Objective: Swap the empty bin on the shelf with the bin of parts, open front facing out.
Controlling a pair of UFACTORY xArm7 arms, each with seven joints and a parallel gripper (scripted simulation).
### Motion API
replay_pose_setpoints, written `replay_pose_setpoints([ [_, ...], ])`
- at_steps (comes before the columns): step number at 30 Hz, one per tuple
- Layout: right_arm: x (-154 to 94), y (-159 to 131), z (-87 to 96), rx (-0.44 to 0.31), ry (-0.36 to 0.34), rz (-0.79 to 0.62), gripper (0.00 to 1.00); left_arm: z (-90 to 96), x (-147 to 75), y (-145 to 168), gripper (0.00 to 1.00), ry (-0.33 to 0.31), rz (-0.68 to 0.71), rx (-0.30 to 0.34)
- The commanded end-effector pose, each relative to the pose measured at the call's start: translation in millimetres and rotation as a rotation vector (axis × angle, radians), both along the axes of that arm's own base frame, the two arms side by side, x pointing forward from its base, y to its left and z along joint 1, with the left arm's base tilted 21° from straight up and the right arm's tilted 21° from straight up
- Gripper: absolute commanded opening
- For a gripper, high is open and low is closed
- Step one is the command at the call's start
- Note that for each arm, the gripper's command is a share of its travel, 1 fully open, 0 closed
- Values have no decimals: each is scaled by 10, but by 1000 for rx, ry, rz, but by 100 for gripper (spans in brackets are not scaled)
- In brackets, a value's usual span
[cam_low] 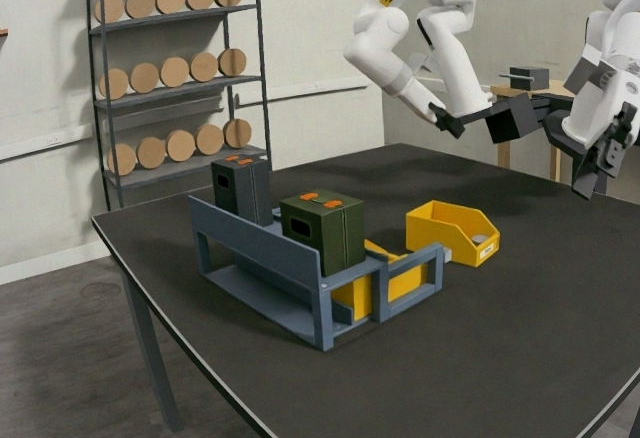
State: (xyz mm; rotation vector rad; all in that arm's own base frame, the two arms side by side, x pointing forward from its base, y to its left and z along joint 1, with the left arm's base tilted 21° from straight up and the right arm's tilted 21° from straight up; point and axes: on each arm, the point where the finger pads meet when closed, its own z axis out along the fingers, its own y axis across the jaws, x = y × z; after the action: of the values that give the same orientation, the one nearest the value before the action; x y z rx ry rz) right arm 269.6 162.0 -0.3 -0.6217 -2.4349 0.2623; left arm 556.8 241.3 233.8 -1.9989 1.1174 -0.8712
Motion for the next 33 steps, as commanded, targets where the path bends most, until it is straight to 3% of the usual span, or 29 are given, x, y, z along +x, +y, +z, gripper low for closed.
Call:
replay_pose_setpoints([
  [1,266,-79,-30,-58,-140,90,100,57,-68,176,100,8,54,-12],
  [12,698,-105,56,-126,-336,229,100,127,-240,499,100,23,160,-39],
  [24,1218,30,313,-181,-575,402,100,212,-471,852,100,36,284,-74],
  [26,1218,30,313,-181,-575,402,100,212,-471,852,100,36,284,-74],
  [33,1500,202,537,-200,-719,508,100,274,-654,1084,100,43,372,-101],
])
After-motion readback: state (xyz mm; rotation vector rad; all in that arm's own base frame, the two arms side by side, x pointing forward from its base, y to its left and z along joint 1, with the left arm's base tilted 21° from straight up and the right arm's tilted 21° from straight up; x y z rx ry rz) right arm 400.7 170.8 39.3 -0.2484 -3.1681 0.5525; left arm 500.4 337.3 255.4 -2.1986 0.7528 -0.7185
